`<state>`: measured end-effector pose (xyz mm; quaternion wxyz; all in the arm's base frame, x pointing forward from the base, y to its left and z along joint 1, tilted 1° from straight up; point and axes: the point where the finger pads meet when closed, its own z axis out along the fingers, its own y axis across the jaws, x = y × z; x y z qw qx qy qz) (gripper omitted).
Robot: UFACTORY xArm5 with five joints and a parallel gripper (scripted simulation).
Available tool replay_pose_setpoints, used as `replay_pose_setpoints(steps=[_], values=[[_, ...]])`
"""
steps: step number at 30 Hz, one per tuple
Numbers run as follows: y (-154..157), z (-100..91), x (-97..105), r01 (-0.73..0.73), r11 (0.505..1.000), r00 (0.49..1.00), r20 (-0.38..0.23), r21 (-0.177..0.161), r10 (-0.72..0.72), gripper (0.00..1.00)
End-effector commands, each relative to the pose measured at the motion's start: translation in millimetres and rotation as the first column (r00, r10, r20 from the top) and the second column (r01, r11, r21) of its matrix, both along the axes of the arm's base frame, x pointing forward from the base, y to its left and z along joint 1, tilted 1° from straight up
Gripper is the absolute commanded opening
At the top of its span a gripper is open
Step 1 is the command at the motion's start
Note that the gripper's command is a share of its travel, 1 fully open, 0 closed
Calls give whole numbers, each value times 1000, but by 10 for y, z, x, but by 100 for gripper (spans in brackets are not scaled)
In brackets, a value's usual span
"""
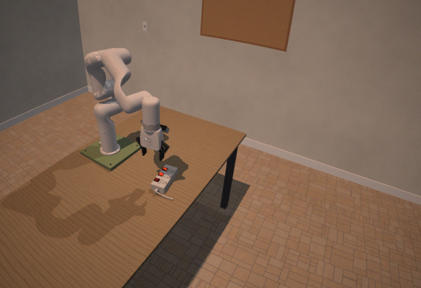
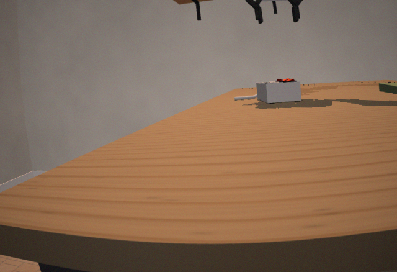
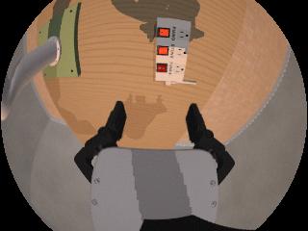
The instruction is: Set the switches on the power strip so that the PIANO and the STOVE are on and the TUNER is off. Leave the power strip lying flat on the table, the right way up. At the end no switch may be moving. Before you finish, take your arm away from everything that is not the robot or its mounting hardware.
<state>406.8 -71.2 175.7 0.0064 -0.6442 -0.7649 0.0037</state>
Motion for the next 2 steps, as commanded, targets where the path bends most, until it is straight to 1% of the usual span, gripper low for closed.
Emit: replay_pose_setpoints(steps=[1,2], values=[[-2,14,11,0,1000,1000,4,-1,0,100],[-2,14,11,0,1000,1000,4,-1,0,100]])
